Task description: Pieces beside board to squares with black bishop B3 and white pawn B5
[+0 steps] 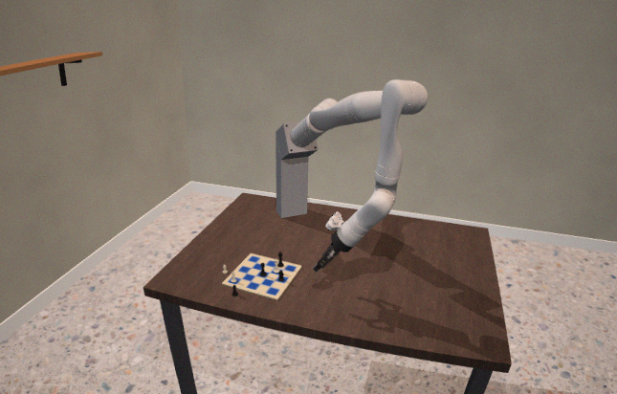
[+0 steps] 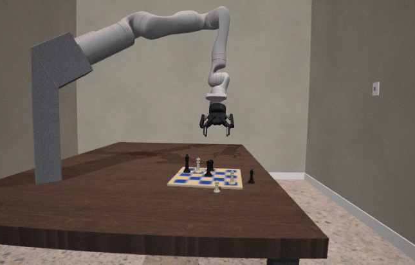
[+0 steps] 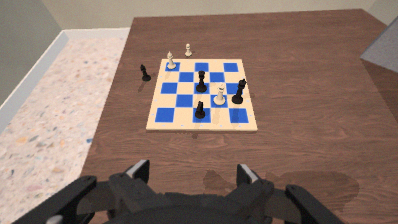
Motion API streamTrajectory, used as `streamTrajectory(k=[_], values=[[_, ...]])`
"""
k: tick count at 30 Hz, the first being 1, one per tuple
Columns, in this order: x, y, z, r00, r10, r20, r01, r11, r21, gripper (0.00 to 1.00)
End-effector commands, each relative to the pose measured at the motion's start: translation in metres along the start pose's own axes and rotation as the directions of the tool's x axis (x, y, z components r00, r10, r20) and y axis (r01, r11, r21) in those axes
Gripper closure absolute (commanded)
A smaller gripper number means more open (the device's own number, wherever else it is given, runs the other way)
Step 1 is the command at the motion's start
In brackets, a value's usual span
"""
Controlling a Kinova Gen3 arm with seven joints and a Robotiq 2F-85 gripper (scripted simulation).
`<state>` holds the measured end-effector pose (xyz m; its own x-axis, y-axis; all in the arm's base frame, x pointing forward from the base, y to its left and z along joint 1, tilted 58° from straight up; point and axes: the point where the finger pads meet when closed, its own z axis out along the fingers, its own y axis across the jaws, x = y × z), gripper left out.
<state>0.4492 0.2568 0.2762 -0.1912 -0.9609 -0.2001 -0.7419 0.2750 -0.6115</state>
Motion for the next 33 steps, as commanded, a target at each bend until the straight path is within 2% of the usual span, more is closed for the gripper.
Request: streamTrajectory(k=[1, 8, 15, 17, 24, 32, 33], values=[[0.001, -0.003, 0.002, 1.000, 0.001, 0.000, -0.001, 1.000, 0.003, 0.00], [0.000, -0.021, 0.014, 1.000, -0.016, 0.027, 0.015, 0.999, 0.028, 0.00], [0.000, -0.052, 0.034, 0.996, -0.054, 0.070, 0.049, 0.996, 0.071, 0.00], [0.000, -0.052, 0.034, 0.996, -0.054, 0.070, 0.049, 0.996, 0.071, 0.00], [0.007, -0.091, 0.060, 0.985, -0.119, 0.123, 0.103, 0.987, 0.127, 0.00], [0.029, -0.135, 0.091, 0.957, -0.224, 0.185, 0.190, 0.964, 0.187, 0.00], [0.029, -0.135, 0.091, 0.957, -0.224, 0.185, 0.190, 0.964, 0.187, 0.00]])
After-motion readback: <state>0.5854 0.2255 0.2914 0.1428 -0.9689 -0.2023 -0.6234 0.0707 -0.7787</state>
